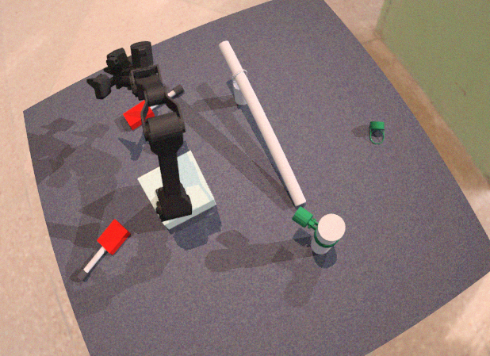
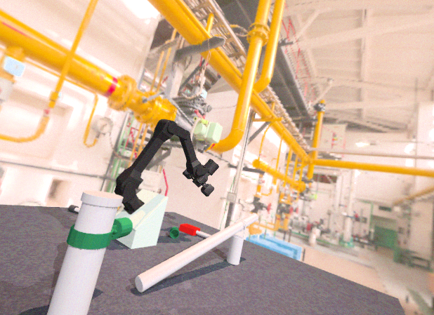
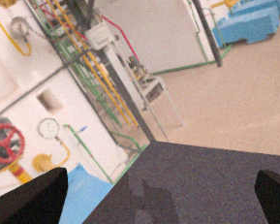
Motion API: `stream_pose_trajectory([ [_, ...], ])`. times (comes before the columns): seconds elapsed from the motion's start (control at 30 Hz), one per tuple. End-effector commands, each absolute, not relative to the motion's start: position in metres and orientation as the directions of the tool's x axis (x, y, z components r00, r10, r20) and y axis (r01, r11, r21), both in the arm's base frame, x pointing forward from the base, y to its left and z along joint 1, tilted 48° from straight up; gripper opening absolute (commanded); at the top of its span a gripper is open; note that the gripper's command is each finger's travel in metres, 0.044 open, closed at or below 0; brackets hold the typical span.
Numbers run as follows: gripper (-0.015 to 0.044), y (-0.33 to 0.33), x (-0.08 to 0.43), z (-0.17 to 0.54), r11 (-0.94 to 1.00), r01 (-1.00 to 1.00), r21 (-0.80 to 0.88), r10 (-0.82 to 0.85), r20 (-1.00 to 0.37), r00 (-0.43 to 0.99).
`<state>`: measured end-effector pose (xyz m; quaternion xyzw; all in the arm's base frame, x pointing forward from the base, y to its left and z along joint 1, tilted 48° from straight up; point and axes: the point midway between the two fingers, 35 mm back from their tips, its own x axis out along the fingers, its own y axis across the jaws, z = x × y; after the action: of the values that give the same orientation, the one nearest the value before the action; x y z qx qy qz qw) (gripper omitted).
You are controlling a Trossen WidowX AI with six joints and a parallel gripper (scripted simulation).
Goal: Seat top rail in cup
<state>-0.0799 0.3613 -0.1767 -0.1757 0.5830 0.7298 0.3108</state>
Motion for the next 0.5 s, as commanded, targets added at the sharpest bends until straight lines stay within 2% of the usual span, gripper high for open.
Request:
stream_pose_trajectory([
  [0.0, 0.0426, 0.362, -0.079, -0.177, -0.123, -0.662, 0.74, 0.25, -0.622, -0.742],
  [0.13, 0.044, 0.37, -0.055, -0.173, -0.036, -0.73, 0.683, 0.275, -0.695, -0.664],
  [0.3, 0.044, 0.379, 0.008, -0.159, 0.187, -0.84, 0.51, 0.294, -0.845, -0.448],
  [0.47, 0.044, 0.371, 0.073, -0.136, 0.415, -0.859, 0.299, 0.243, -0.946, -0.212],
])
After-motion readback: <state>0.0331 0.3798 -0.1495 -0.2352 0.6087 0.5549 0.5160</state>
